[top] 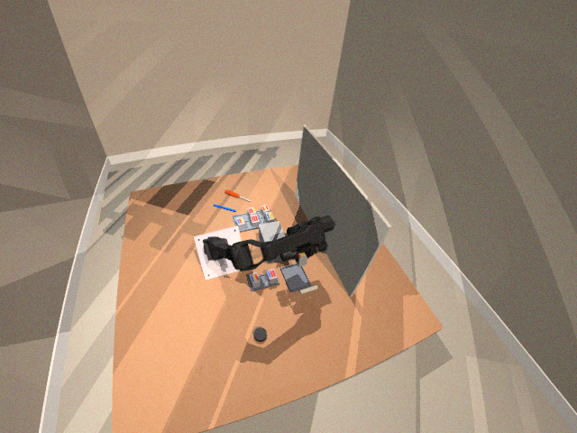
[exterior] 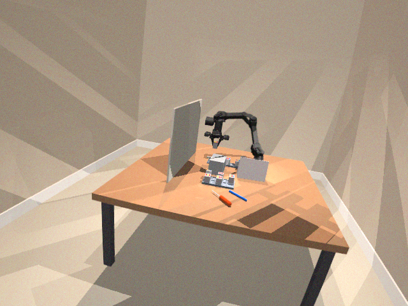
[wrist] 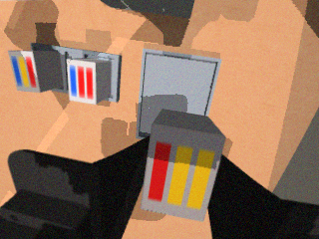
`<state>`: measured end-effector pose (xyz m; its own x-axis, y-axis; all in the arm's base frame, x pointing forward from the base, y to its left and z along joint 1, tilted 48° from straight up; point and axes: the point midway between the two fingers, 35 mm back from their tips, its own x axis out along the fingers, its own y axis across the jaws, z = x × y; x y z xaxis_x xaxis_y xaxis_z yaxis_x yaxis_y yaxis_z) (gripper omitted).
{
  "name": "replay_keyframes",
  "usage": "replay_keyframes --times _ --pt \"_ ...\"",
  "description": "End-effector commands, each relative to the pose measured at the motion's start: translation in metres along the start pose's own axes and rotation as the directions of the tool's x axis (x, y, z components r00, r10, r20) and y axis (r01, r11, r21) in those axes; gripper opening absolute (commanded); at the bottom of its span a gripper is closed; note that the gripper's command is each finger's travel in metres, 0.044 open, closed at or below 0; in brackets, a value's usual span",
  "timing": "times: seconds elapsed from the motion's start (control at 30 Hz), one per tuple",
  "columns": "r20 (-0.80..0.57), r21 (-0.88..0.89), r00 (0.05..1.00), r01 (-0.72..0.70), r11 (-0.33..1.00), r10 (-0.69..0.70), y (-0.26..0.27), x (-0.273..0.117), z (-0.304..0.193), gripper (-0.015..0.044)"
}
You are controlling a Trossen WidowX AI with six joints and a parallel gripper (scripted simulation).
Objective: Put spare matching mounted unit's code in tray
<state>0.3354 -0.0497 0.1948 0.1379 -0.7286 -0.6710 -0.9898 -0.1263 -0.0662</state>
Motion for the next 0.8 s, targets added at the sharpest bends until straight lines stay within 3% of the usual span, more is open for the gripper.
replay_keyframes --times 0.0,0.77 --pt "0.002 -0.004 1.0 -0.004 1.0 0.004 0.002 0.005 0.001 0.0" --pt "0.004 -0.003 1.0 -0.005 1.0 0.005 0.001 0.025 0.001 0.0"
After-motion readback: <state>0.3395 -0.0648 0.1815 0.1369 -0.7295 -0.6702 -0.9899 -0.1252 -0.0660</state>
